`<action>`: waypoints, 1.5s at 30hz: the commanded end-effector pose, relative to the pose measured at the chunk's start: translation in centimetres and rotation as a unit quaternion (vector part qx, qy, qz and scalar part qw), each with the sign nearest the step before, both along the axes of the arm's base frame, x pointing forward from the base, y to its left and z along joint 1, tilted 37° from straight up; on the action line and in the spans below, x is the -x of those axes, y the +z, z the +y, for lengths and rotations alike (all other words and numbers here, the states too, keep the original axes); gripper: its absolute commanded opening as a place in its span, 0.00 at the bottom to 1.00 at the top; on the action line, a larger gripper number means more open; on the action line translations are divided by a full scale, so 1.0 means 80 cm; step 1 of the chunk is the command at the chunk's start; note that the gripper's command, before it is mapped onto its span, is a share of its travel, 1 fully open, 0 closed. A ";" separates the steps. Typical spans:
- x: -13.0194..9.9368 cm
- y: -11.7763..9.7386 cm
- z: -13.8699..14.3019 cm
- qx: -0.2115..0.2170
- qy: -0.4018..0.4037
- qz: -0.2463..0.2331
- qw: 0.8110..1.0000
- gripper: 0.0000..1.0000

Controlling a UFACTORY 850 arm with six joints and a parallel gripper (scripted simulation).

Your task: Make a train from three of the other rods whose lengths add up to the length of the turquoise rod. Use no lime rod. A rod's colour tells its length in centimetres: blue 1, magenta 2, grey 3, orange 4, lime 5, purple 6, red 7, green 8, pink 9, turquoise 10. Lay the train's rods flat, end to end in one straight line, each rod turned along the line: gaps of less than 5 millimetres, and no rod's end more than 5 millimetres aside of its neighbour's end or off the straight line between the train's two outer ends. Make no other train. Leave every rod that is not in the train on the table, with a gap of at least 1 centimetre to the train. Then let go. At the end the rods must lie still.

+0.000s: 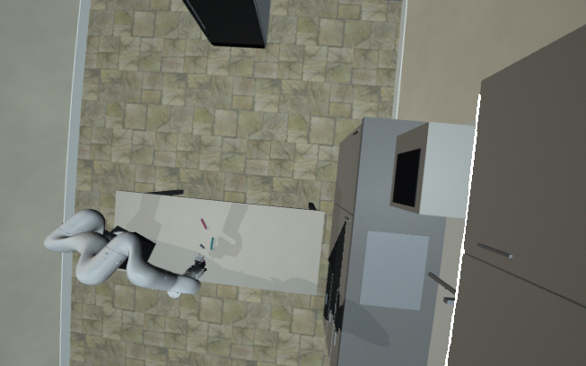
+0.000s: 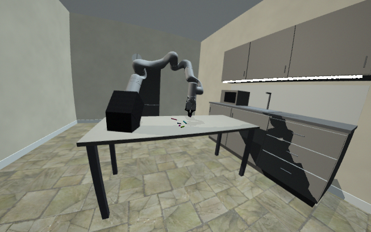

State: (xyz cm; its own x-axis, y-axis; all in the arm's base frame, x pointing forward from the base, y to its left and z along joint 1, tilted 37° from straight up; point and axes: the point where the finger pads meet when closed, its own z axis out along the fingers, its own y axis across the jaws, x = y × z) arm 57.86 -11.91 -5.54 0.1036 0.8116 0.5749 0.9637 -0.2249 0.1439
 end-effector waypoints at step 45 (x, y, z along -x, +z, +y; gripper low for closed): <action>0.041 0.030 0.061 0.125 0.377 -0.263 0.879 0.04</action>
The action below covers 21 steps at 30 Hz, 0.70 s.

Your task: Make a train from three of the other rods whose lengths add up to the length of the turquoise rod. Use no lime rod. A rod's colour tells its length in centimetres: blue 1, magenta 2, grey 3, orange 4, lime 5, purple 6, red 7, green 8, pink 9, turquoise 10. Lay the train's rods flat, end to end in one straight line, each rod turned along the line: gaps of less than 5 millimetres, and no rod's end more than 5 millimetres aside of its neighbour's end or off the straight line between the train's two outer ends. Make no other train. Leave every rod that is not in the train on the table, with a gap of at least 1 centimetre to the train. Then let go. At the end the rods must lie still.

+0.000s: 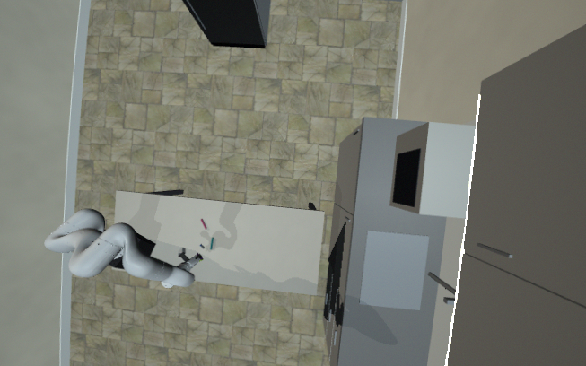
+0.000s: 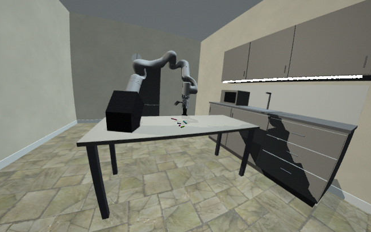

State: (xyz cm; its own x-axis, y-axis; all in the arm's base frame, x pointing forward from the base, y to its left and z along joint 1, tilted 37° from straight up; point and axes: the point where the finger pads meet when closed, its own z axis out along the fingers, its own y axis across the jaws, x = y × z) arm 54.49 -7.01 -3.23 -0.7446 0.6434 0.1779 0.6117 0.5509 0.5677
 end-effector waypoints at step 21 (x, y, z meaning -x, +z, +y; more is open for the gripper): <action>-0.016 -0.046 0.030 0.000 0.000 -0.001 1.000 0.04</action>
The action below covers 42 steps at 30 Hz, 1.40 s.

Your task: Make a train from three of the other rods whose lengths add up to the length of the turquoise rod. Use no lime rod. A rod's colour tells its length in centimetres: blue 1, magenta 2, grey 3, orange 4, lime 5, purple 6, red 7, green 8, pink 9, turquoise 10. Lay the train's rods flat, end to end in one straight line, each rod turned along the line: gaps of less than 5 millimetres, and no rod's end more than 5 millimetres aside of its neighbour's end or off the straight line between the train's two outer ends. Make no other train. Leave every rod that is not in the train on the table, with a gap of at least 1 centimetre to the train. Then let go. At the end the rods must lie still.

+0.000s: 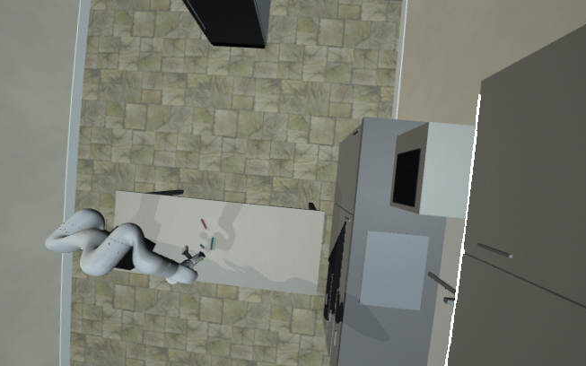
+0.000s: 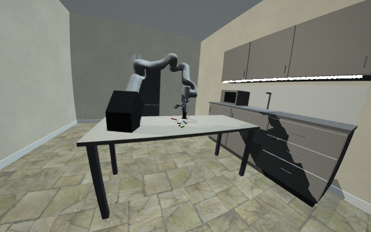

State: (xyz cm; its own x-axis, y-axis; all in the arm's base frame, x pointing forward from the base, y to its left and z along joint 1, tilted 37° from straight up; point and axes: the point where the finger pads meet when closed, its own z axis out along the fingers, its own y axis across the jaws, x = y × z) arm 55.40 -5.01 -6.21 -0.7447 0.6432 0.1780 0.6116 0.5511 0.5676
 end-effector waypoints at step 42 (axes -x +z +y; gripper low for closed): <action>-0.018 -0.051 0.033 0.000 -0.001 -0.001 1.000 0.04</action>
